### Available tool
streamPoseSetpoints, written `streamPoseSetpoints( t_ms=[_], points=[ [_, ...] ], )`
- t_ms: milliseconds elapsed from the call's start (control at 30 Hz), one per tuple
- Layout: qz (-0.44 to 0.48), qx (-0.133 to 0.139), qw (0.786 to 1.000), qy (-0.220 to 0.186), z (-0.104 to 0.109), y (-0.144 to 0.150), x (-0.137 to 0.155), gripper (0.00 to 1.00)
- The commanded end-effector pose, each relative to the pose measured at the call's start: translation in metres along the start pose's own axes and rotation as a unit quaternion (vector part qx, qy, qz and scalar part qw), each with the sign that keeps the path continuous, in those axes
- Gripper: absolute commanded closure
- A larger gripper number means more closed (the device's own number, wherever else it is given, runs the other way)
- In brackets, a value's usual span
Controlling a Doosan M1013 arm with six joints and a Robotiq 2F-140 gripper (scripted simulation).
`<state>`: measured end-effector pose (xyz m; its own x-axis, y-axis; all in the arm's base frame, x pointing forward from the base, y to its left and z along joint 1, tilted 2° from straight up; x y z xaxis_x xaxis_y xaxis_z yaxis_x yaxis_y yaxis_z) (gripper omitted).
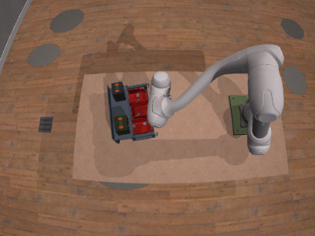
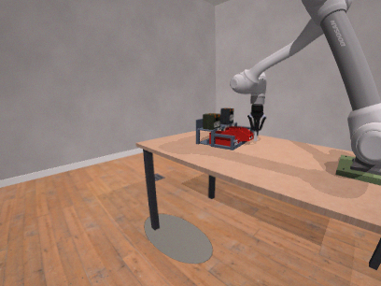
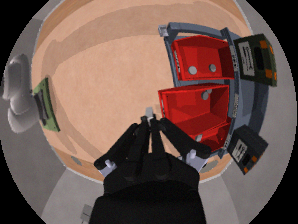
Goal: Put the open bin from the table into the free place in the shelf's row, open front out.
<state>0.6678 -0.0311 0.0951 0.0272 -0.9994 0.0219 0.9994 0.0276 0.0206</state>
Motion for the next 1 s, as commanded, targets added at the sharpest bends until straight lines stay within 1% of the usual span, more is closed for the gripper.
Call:
streamPoseSetpoints(
  t_ms=[0, 700, 967],
  points=[
    [-0.001, 0.001, 1.0, 0.001, -0.0021, -0.0019, 0.0008, 1.0],
    [-0.001, 0.001, 1.0, 0.001, -0.0021, -0.0017, 0.0008, 1.0],
    [-0.001, 0.001, 1.0, 0.001, -0.0026, 0.0027, 0.0, 1.0]
  ],
)
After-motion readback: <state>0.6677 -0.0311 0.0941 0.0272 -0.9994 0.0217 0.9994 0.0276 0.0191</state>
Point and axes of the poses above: the point where the finger pads meet when closed, its own z axis back along the fingers, its own y axis across the jaws, x = y × z, the point moved 4 cm from there along z, back along the fingers, and after that the axes turned 11 degrees about -z, right-handed, at the moved point
